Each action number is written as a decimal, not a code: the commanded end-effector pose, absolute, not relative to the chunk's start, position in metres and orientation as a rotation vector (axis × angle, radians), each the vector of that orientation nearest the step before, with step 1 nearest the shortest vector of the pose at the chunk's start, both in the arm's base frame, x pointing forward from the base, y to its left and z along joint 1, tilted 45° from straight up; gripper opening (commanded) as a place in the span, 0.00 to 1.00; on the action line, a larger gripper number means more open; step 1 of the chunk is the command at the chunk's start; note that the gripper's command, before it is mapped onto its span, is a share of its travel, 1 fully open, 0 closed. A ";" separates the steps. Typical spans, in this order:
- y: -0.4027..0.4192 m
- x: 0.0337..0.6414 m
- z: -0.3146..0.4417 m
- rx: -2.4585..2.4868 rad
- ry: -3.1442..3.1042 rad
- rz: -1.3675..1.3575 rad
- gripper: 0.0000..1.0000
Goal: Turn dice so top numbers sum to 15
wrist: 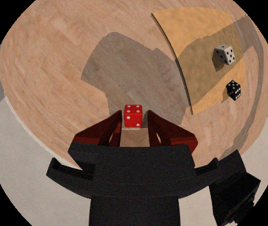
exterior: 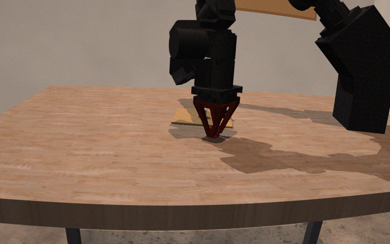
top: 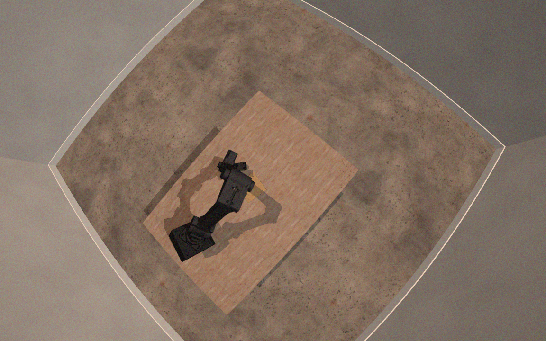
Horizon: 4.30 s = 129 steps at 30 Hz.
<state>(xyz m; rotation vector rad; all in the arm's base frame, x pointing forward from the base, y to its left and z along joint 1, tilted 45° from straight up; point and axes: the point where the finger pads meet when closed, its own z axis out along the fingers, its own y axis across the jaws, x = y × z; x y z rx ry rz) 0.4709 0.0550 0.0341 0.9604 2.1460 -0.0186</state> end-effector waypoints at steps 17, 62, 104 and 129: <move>0.057 0.476 0.032 0.952 2.146 -0.018 0.15; 0.077 0.437 0.074 0.951 2.142 -0.002 0.15; 0.089 0.423 0.111 0.262 2.340 -0.307 0.15; 0.090 0.429 0.109 -0.783 2.326 -0.705 0.15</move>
